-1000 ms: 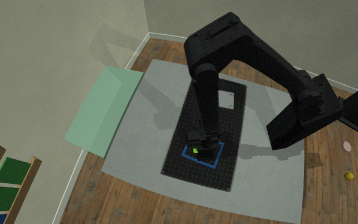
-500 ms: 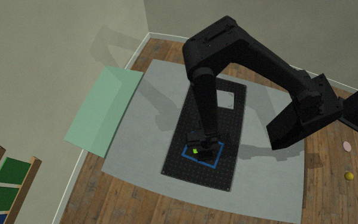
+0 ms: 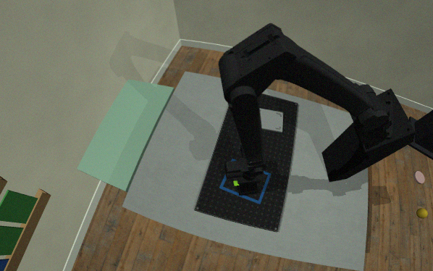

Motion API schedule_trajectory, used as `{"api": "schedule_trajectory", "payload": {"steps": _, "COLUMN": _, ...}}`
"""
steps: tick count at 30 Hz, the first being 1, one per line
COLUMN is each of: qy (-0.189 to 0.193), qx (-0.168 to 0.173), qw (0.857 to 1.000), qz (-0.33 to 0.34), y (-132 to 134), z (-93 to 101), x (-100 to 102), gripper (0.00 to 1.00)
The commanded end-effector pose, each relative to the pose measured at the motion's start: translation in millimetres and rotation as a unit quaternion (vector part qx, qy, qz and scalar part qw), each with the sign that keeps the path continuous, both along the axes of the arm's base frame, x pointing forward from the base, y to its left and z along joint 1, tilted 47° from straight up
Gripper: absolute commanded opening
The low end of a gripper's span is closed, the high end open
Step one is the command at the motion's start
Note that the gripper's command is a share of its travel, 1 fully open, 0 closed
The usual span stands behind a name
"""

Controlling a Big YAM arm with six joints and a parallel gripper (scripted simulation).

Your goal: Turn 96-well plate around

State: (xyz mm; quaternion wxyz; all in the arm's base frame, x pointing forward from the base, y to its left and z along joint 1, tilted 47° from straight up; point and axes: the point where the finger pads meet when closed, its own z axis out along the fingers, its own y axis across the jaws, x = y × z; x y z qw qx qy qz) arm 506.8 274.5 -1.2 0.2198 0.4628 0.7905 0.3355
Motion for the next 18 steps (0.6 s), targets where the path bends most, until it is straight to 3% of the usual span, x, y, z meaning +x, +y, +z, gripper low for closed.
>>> {"api": "schedule_trajectory", "payload": {"steps": 1, "qy": -0.004, "qx": -0.001, "qw": 1.0, "qz": -0.003, "y": -3.2, "z": -4.0, "x": 7.7, "gripper": 0.0}}
{"api": "schedule_trajectory", "payload": {"steps": 18, "qy": -0.003, "qx": -0.002, "qw": 1.0, "qz": -0.003, "y": -0.5, "z": -10.5, "x": 13.0, "gripper": 0.0}}
